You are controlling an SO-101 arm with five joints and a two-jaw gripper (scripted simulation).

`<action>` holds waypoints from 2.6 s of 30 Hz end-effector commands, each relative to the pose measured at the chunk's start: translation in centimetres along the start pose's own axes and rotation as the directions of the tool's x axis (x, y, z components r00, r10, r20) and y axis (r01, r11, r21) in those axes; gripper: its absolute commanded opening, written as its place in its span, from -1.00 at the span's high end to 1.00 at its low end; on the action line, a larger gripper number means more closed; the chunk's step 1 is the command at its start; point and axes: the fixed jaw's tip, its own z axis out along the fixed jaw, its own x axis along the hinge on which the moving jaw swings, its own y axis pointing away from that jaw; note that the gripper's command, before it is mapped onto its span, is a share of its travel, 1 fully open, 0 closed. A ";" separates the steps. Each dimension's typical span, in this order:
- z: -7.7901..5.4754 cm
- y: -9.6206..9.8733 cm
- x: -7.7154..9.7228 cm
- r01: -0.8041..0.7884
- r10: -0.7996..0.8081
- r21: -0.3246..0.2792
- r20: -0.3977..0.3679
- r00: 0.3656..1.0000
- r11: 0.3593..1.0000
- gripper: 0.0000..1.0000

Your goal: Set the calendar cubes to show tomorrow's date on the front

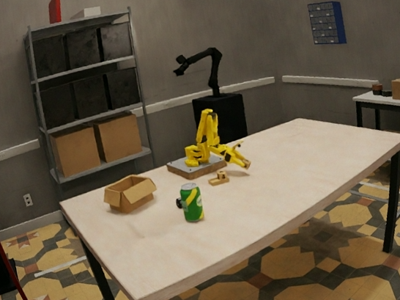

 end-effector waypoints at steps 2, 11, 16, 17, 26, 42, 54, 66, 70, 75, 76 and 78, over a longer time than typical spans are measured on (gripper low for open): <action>0.1 -0.1 -0.3 0.000 0.000 0.006 0.020 1.000 1.000 1.00; 0.3 -0.1 0.1 0.000 0.000 0.006 0.020 1.000 1.000 1.00; 0.3 -0.2 0.3 0.000 0.000 0.006 0.020 1.000 1.000 1.00; 0.3 -0.2 0.3 0.000 0.000 0.006 0.020 1.000 1.000 1.00; 0.5 -0.2 0.6 0.000 0.000 0.006 0.020 1.000 1.000 1.00; 0.7 -0.2 1.0 0.000 0.000 0.006 0.020 1.000 1.000 1.00; 0.8 -0.2 1.4 0.000 0.000 0.006 0.020 1.000 1.000 1.00; 1.0 -0.2 1.9 0.000 0.000 0.006 0.020 1.000 1.000 1.00; 1.0 -0.2 1.9 0.000 0.000 0.006 0.020 1.000 1.000 1.00; 1.0 -0.2 1.9 0.000 0.000 0.006 0.020 1.000 1.000 0.88; 1.0 -0.2 1.9 0.000 0.000 0.006 0.020 1.000 1.000 0.84; 1.0 -0.2 1.9 0.000 0.000 0.006 0.020 1.000 1.000 0.75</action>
